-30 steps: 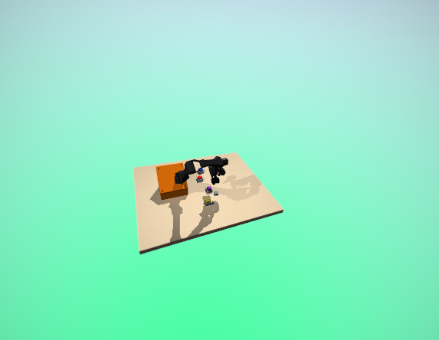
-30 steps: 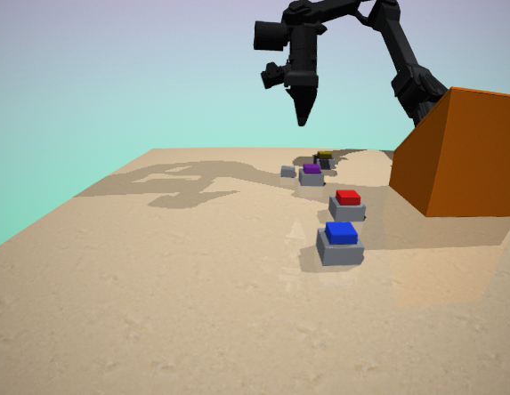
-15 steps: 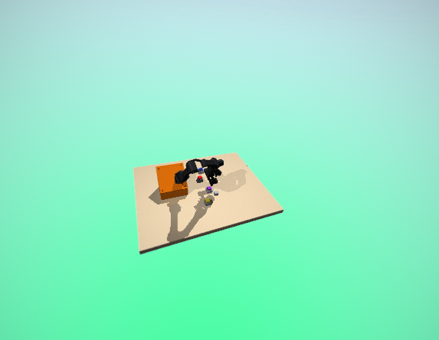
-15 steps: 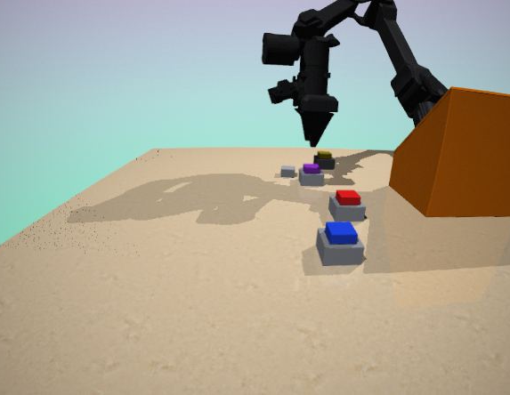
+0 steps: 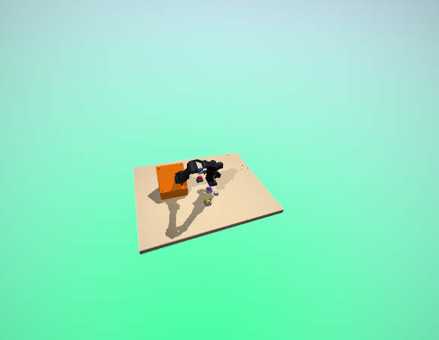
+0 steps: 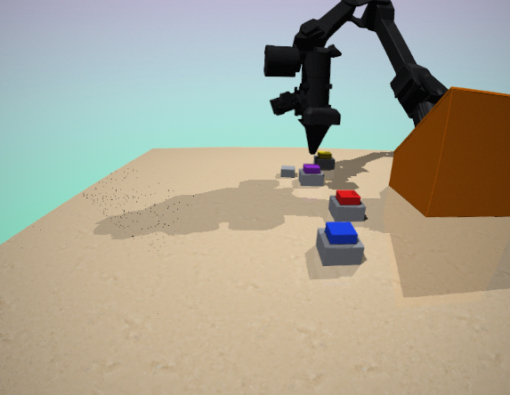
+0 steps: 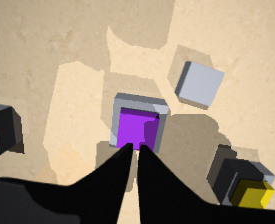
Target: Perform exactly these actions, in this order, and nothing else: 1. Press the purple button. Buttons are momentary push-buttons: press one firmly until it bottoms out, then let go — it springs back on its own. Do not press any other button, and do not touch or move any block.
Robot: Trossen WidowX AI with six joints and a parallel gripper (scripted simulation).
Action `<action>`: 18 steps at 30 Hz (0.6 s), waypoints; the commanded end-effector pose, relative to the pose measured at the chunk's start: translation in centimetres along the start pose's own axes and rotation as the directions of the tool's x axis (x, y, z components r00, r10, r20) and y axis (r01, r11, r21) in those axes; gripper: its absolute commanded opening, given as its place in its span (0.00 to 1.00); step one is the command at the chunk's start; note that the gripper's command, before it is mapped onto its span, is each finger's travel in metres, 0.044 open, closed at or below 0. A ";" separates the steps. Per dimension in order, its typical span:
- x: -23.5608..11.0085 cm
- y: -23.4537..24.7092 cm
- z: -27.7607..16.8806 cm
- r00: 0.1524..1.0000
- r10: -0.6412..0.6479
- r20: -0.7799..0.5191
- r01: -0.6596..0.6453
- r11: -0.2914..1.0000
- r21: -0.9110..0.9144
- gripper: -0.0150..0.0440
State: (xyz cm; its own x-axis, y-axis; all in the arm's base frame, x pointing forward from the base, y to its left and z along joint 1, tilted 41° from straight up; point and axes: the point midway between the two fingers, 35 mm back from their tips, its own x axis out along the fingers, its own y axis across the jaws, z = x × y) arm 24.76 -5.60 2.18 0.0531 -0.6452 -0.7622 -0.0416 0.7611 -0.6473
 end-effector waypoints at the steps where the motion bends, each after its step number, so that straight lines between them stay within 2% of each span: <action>1: 0.1 0.0 -0.1 1.000 -0.005 -0.001 0.005 1.000 -0.006 0.29; 18: 2.6 -0.1 -0.1 1.000 -0.006 -0.001 0.006 1.000 -0.006 0.29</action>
State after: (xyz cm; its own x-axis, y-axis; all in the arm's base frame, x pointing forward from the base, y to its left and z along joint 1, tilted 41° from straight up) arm 25.09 -6.92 0.65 0.0586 -0.6449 -0.7621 -0.0392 0.7613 -0.6472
